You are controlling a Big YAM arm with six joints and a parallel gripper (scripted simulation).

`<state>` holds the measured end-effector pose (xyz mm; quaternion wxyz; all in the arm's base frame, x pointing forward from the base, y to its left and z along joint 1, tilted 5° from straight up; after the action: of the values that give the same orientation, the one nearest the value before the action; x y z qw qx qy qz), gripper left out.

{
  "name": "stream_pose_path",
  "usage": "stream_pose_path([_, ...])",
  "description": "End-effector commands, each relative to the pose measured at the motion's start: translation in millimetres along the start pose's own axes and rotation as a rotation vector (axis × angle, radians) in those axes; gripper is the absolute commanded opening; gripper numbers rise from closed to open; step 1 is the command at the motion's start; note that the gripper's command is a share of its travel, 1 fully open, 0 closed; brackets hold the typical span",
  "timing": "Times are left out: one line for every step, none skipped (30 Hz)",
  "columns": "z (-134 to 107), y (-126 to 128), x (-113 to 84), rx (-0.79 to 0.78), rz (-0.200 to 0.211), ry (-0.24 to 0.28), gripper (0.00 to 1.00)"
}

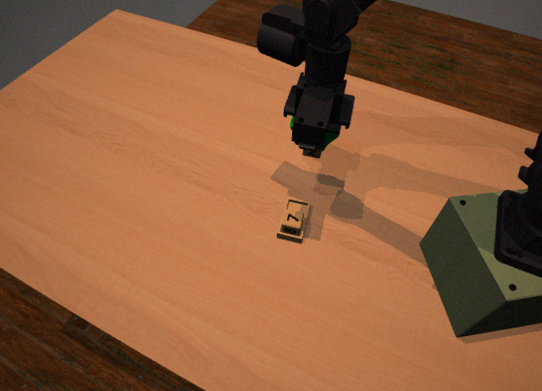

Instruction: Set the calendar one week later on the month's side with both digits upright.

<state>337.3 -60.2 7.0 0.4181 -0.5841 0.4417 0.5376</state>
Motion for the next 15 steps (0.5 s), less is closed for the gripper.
stream_pose_path([-9.3, -14.1, 8.0, -0.005, -0.034, 0.009, 0.27])
stream_pose_path([-5.7, -5.2, 17.2, -0.004, -0.017, 0.001, 0.27])
stream_pose_path([-5.7, -4.7, 22.3, -0.004, -0.016, 0.001, 0.27])
stream_pose_path([-5.7, -4.6, 27.3, -0.004, -0.016, 0.001, 0.27])
stream_pose_path([-5.8, -4.6, 32.3, -0.004, -0.016, 0.001, 0.27])
stream_pose_path([-5.9, -4.5, 37.3, -0.004, -0.016, 0.001, 0.27])
stream_pose_path([-6.2, -4.8, 41.9, -0.004, -0.016, 0.001, 0.27])
stream_pose_path([-9.1, -10.6, 44.2, -0.004, -0.027, 0.006, 0.27])
stream_pose_path([-9.7, -13.1, 47.7, -0.005, -0.031, 0.008, 0.27])
stream_pose_path([-8.5, -11.4, 52.7, -0.006, -0.028, 0.006, 0.27])
stream_pose_path([-7.5, -8.9, 57.6, -0.007, -0.023, 0.004, 0.27])
stream_pose_path([-7.1, -6.9, 61.8, -0.006, -0.020, 0.002, 0.27])
stream_pose_path([-7.7, -6.7, 65.0, -0.004, -0.020, 0.003, 0.27])
stream_pose_path([-8.1, -7.5, 67.5, -0.004, -0.021, 0.003, 0.27])
stream_pose_path([-8.1, -7.5, 67.5, -0.004, -0.021, 0.003, 0.27])
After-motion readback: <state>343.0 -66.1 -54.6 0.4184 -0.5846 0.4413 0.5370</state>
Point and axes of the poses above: the point where the finger pads meet when closed, its own x axis out along the fingers, its own y axis across the jaws, z = x × y, the point moved 3 cm from there along -x, back along the fingers, and after that the axes turned 4 degrees about -x, right-handed, at the moved point
